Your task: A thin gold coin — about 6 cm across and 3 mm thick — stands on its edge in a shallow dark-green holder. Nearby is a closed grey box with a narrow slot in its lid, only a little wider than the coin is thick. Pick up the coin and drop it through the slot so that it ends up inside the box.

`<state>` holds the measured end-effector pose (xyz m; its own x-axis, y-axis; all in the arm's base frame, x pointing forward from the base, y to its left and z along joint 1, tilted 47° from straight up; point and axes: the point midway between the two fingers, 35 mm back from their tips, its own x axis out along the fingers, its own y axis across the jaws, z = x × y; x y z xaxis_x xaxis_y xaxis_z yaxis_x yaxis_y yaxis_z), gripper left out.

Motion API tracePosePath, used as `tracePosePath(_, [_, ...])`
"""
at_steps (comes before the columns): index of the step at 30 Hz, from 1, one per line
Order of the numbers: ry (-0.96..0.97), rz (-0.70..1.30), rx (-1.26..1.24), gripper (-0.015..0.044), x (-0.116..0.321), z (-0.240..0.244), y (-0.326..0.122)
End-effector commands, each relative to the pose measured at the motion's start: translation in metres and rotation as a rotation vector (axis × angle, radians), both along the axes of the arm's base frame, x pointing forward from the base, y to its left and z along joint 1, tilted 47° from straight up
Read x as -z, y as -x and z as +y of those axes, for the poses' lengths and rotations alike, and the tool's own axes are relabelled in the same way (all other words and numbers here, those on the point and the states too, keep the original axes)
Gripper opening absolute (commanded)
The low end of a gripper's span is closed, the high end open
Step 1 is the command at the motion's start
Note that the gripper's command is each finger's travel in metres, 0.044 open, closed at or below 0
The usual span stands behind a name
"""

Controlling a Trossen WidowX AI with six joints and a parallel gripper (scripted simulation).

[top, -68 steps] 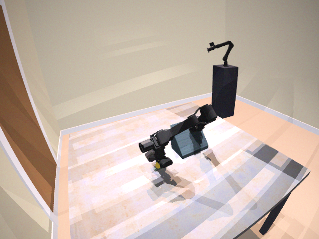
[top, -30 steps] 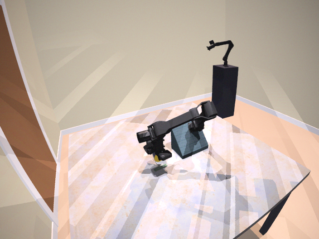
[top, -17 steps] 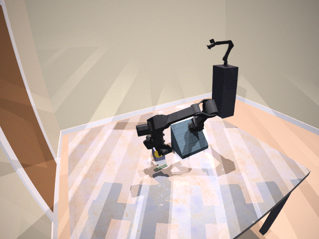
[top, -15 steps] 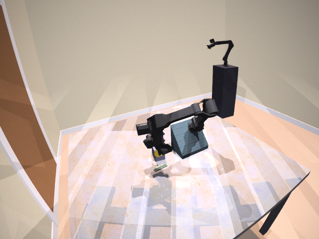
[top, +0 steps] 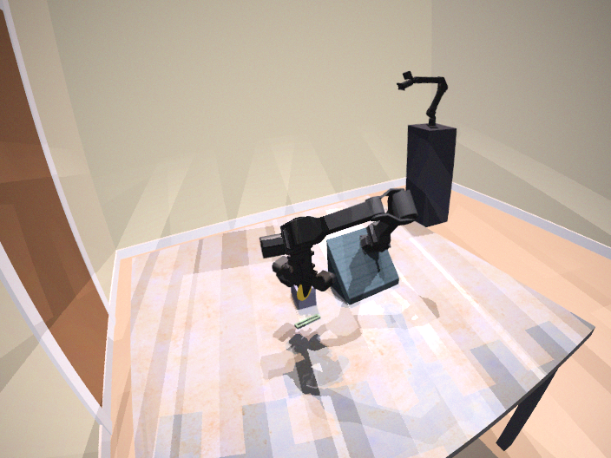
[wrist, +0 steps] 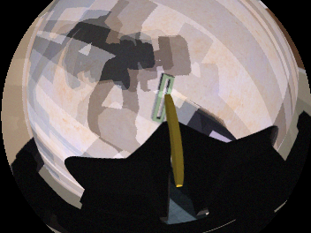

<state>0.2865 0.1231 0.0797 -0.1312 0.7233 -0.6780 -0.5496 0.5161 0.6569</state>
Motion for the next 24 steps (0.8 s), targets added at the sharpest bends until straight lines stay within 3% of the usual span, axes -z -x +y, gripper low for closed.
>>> tracePosePath(1, [-0.012,-0.095,-0.087,0.0,-0.0006,-0.0003,-0.0021])
tracePosePath(24, [-0.116,-0.666,-0.625,0.0,-0.0016,0.0009,-0.0086])
